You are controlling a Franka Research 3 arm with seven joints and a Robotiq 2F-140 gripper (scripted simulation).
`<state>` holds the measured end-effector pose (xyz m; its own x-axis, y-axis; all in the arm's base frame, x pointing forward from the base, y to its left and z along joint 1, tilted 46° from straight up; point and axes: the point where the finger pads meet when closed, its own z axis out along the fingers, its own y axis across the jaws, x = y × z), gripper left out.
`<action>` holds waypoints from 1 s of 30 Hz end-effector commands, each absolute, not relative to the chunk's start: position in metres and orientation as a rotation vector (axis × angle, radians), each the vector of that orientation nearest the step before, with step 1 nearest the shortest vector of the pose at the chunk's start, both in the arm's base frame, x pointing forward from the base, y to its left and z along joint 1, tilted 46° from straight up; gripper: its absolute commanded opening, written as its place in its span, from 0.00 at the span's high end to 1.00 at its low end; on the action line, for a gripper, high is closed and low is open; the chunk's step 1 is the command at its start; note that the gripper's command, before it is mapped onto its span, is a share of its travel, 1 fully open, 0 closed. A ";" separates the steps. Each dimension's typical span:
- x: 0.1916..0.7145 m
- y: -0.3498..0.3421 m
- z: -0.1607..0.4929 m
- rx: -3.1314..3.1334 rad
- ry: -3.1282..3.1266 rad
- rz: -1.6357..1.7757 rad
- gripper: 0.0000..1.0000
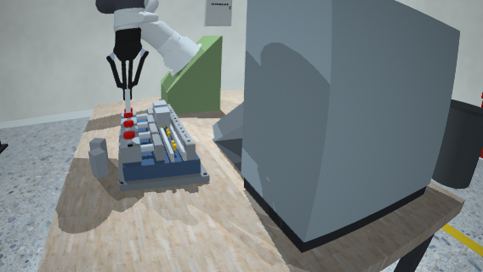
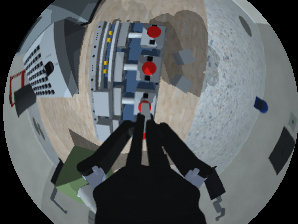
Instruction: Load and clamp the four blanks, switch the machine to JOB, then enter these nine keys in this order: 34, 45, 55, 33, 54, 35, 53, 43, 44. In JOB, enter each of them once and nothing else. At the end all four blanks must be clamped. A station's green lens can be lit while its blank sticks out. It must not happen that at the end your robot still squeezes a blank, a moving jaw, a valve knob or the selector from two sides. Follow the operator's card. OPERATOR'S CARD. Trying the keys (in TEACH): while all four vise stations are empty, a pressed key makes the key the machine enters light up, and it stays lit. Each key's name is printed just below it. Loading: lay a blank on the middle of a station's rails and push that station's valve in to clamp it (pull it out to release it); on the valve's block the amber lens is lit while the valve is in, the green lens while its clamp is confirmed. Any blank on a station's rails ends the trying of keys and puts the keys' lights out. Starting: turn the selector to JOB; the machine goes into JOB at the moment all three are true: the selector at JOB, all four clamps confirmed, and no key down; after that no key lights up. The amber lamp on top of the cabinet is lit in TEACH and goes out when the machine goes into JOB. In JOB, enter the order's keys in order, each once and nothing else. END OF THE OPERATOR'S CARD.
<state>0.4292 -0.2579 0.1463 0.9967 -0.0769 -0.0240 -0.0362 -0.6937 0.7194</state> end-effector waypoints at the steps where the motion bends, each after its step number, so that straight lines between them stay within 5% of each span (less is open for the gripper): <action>1: 0.428 -0.260 0.145 2.337 -0.082 -0.065 1.00; 30: 0.427 -0.269 0.136 2.337 -0.082 -0.065 1.00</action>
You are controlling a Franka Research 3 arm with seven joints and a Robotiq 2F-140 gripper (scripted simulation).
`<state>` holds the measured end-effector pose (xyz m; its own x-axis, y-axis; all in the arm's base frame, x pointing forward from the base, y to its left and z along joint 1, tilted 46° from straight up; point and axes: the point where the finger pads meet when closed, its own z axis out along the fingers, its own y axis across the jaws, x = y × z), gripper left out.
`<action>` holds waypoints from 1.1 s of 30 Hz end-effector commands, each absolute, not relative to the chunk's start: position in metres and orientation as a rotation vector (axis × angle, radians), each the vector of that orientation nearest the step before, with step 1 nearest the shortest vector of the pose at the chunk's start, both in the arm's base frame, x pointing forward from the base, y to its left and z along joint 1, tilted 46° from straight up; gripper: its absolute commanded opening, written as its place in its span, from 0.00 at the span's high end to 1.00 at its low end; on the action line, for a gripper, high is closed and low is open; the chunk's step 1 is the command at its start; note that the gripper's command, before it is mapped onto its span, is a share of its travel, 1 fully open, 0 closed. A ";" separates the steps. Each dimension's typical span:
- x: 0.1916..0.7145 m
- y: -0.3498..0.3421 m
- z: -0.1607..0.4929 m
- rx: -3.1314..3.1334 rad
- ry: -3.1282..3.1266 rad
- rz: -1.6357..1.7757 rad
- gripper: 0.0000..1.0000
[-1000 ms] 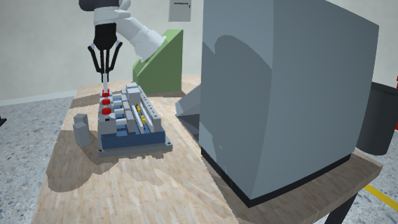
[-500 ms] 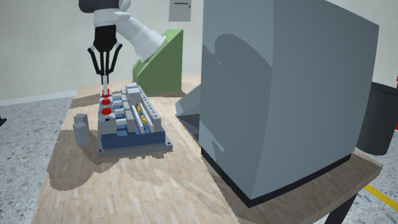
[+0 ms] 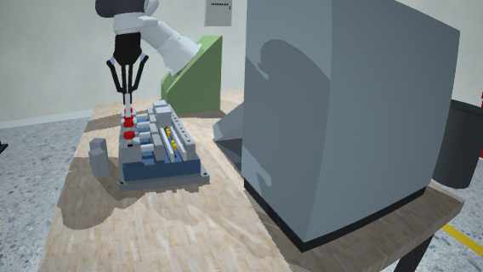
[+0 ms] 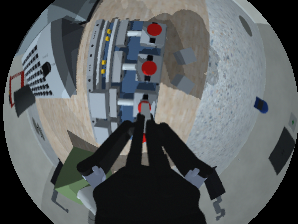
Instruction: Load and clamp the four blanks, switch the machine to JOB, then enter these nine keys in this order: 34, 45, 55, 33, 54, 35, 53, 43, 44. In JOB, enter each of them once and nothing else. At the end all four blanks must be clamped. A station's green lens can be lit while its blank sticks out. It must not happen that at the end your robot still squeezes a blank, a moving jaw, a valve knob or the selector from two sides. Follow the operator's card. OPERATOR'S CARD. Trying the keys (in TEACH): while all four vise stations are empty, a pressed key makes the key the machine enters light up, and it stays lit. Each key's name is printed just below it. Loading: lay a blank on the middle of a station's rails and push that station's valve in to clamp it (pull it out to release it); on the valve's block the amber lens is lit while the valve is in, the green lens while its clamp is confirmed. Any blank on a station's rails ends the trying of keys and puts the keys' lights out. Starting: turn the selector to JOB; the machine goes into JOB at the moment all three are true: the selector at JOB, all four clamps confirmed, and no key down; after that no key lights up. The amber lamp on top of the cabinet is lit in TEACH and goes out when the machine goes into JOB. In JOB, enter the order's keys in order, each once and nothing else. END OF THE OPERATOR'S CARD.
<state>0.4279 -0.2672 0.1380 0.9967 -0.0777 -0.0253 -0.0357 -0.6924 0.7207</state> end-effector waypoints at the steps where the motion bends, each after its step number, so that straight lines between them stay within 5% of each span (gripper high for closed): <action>1: 0.427 -0.269 0.136 2.337 -0.082 -0.065 1.00; 33: 0.428 -0.264 0.141 2.337 -0.082 -0.065 1.00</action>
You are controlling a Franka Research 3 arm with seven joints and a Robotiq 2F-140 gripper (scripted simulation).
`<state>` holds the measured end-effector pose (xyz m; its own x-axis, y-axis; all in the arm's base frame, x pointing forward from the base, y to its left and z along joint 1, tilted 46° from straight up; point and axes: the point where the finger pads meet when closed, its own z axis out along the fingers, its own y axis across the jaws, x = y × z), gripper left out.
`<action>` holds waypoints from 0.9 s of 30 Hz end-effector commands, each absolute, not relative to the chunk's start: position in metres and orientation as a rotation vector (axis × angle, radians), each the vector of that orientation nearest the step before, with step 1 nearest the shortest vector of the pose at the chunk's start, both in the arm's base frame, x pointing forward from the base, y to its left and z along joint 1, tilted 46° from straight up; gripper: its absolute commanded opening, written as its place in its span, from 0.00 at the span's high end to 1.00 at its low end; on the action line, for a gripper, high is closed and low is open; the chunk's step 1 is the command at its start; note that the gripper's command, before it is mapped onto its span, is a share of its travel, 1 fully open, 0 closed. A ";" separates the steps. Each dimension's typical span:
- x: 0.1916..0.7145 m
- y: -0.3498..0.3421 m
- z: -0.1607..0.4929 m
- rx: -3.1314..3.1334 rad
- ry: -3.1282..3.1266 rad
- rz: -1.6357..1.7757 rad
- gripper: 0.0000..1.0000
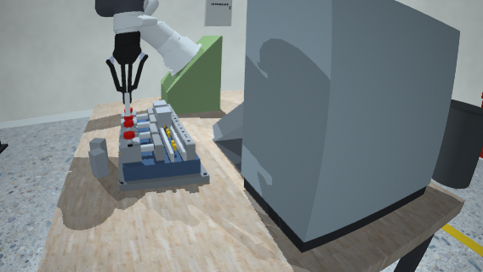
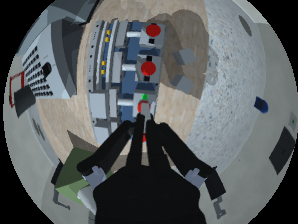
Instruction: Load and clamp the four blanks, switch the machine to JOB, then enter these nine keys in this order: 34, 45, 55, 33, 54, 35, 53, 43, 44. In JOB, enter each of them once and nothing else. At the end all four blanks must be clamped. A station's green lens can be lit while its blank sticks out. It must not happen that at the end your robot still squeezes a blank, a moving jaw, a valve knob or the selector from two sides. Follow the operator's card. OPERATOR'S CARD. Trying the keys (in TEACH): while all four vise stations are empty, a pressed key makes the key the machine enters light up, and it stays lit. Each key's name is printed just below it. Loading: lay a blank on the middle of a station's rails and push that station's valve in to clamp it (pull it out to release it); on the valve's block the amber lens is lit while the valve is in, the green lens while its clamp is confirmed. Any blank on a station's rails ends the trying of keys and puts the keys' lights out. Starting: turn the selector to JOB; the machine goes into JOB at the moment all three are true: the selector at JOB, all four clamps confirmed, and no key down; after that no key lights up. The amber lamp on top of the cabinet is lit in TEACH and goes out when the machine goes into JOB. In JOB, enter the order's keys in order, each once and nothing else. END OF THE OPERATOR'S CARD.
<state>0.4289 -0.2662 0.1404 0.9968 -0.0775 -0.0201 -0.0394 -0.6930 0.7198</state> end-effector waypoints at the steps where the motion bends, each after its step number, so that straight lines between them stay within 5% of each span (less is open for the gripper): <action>1: 0.428 -0.264 0.141 2.337 -0.082 -0.065 1.00; 27: 0.431 -0.230 0.174 2.337 -0.082 -0.065 1.00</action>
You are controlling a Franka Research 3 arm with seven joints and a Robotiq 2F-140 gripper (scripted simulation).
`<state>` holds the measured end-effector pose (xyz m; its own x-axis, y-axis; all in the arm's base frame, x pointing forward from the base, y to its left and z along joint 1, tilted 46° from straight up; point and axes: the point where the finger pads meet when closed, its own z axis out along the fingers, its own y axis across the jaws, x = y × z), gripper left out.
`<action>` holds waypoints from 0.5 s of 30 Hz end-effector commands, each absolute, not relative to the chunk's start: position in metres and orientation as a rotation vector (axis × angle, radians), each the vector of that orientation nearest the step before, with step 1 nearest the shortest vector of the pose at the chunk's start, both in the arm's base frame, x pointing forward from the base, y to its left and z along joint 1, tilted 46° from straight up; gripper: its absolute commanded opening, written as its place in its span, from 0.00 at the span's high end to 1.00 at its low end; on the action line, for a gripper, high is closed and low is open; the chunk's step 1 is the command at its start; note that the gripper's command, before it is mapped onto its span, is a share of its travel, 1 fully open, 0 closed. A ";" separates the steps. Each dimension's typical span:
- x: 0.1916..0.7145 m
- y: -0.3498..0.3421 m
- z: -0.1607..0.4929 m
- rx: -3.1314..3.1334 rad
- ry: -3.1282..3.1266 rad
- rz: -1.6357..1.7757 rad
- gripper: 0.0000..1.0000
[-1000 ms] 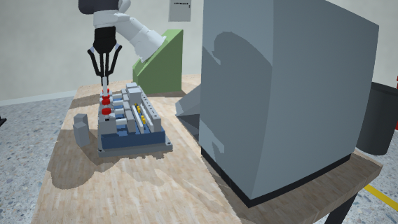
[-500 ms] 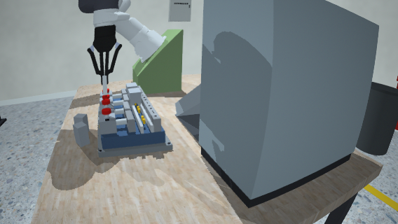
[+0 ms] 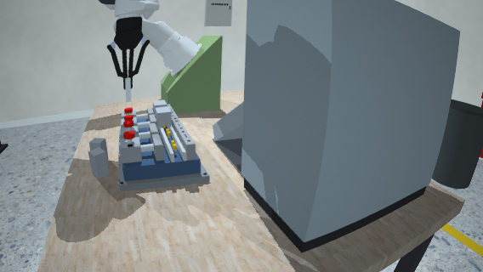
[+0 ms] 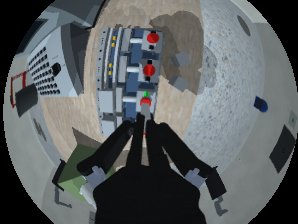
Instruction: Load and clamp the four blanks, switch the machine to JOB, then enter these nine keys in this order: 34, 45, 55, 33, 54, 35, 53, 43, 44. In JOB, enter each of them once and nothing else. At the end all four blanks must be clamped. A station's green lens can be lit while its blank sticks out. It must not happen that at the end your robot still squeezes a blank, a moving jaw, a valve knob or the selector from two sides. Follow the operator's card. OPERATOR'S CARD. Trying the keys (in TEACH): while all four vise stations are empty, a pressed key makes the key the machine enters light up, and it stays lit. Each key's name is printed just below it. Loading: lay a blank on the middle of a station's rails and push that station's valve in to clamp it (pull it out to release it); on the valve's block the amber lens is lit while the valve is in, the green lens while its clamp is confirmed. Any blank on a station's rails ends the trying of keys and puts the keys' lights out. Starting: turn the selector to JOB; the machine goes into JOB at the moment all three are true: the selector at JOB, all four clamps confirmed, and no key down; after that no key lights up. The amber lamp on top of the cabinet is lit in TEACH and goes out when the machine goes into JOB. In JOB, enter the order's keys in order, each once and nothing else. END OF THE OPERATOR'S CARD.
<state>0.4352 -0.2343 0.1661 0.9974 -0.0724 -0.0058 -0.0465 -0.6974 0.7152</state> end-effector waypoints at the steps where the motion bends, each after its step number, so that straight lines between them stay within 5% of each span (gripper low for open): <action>1: 0.432 -0.226 0.178 2.337 -0.082 -0.065 1.00; 15: 0.435 -0.189 0.214 2.337 -0.082 -0.065 1.00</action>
<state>0.4431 -0.1881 0.2099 0.9977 -0.0682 0.0037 -0.0504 -0.6987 0.7136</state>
